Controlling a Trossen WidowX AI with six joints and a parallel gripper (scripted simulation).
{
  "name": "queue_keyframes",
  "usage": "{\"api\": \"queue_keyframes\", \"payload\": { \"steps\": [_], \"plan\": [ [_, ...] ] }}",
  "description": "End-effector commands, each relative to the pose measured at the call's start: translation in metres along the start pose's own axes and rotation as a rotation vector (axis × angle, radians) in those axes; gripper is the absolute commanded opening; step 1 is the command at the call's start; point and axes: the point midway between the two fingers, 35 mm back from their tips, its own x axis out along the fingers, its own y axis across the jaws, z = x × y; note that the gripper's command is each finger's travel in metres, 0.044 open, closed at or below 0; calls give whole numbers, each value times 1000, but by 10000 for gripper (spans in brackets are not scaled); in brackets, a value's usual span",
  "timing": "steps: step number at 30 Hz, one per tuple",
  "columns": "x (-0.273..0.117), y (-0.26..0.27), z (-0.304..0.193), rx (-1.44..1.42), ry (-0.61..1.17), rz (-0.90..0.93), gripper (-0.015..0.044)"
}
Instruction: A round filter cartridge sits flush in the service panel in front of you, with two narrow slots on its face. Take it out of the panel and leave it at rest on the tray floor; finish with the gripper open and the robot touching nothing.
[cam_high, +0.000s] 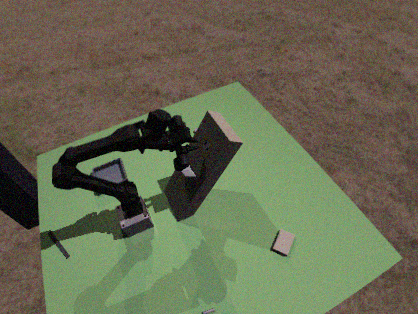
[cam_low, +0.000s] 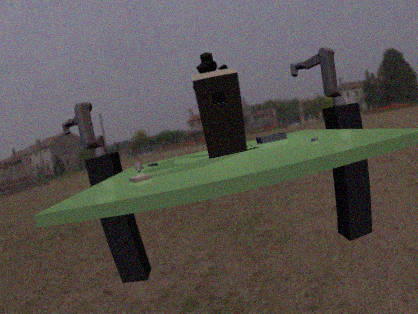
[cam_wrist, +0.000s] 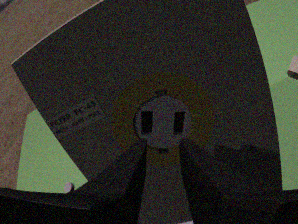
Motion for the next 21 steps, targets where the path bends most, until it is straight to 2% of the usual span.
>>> {"api": "queue_keyframes", "payload": {
  "steps": [1, 21],
  "plan": [
    [9, -1, -2, 7, 6, -5, 95],
    [31, -2, -4, 7, 4, -4, 95]
  ]
}}
